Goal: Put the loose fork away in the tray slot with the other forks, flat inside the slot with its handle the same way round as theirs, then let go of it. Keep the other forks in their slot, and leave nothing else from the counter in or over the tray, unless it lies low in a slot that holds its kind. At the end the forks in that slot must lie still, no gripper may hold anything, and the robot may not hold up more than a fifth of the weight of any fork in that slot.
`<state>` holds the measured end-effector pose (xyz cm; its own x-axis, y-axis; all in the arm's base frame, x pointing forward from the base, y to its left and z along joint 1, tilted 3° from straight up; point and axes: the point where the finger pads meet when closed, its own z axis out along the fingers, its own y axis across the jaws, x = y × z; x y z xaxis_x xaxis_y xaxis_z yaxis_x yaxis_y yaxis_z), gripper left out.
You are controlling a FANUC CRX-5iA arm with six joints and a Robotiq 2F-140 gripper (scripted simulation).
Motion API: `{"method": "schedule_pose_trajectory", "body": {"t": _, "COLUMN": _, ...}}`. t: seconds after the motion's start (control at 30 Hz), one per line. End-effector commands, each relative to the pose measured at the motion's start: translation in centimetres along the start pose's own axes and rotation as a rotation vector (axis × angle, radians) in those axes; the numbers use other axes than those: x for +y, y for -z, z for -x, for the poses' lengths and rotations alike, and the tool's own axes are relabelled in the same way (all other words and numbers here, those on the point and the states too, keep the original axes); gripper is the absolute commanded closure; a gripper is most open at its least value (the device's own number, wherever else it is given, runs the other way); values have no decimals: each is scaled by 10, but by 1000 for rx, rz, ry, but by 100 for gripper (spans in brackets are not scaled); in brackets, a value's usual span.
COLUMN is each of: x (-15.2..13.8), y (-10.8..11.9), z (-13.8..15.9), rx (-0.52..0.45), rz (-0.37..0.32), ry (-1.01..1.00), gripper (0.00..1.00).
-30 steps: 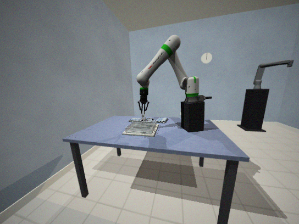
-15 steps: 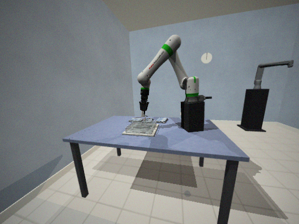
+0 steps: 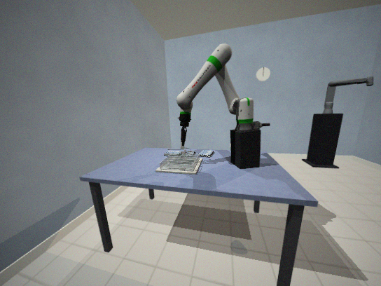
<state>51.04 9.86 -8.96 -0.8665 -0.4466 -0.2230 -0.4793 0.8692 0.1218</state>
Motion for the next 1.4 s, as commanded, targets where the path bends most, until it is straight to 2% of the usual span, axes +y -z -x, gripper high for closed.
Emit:
{"method": "schedule_pose_trajectory", "body": {"t": 0.0, "x": 0, "y": 0, "z": 0, "rx": 38, "rz": -98, "ry": -259, "gripper": 98}}
{"method": "schedule_pose_trajectory", "body": {"t": 0.13, "x": 0, "y": 0, "z": 0, "rx": 46, "rz": -119, "ry": -333, "gripper": 98}}
{"method": "schedule_pose_trajectory", "body": {"t": 0.17, "x": 0, "y": 0, "z": 0, "rx": 62, "rz": -159, "ry": -433, "gripper": 98}}
{"method": "schedule_pose_trajectory", "body": {"t": 0.23, "x": 0, "y": 0, "z": 0, "rx": 69, "rz": -176, "ry": -463, "gripper": 98}}
{"method": "schedule_pose_trajectory", "body": {"t": 0.83, "x": 0, "y": -3, "z": 0, "rx": 69, "rz": -179, "ry": -464, "gripper": 98}}
{"method": "schedule_pose_trajectory", "body": {"t": 1.37, "x": -3, "y": -25, "z": -4, "rx": 68, "rz": -181, "ry": -464, "gripper": 98}}
